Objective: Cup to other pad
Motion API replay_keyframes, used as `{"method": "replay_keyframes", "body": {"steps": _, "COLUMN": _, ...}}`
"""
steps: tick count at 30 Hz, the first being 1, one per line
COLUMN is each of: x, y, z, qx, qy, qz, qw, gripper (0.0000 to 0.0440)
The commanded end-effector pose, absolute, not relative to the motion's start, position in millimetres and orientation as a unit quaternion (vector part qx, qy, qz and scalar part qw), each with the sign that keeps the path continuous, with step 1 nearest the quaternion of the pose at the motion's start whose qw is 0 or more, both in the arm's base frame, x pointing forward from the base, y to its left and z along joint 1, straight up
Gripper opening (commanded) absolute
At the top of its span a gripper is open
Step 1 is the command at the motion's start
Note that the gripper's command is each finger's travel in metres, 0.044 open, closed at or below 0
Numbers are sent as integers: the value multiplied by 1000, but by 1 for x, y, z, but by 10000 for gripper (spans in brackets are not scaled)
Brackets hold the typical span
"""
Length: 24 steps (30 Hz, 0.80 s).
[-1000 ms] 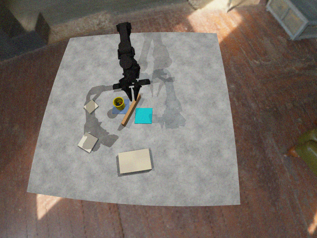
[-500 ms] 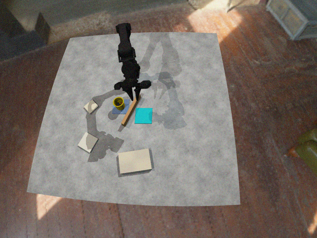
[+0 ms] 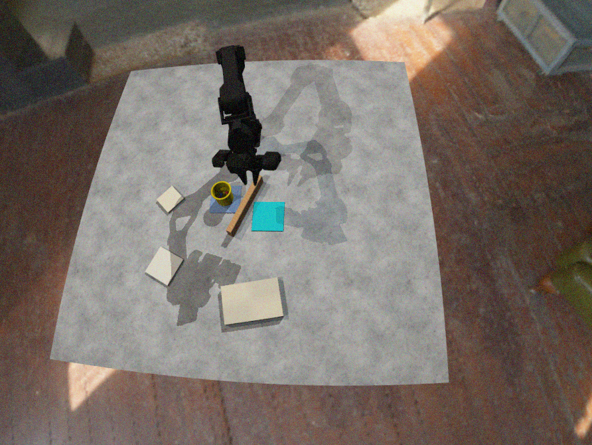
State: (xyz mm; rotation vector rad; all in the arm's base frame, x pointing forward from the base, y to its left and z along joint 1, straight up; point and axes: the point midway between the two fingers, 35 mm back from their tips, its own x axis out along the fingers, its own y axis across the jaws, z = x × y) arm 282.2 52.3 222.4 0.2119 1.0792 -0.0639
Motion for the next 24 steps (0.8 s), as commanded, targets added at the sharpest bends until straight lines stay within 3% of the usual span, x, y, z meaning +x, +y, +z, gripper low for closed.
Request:
{"method": "replay_keyframes", "body": {"steps": 1, "x": 280, "y": 49, "z": 221, "qx": 91, "qy": 530, "qz": -36, "qw": 842, "gripper": 129}}
{"method": "replay_keyframes", "body": {"steps": 24, "x": 263, "y": 18, "z": 189, "qx": 25, "qy": 658, "qz": -62, "qw": 751, "gripper": 113}}
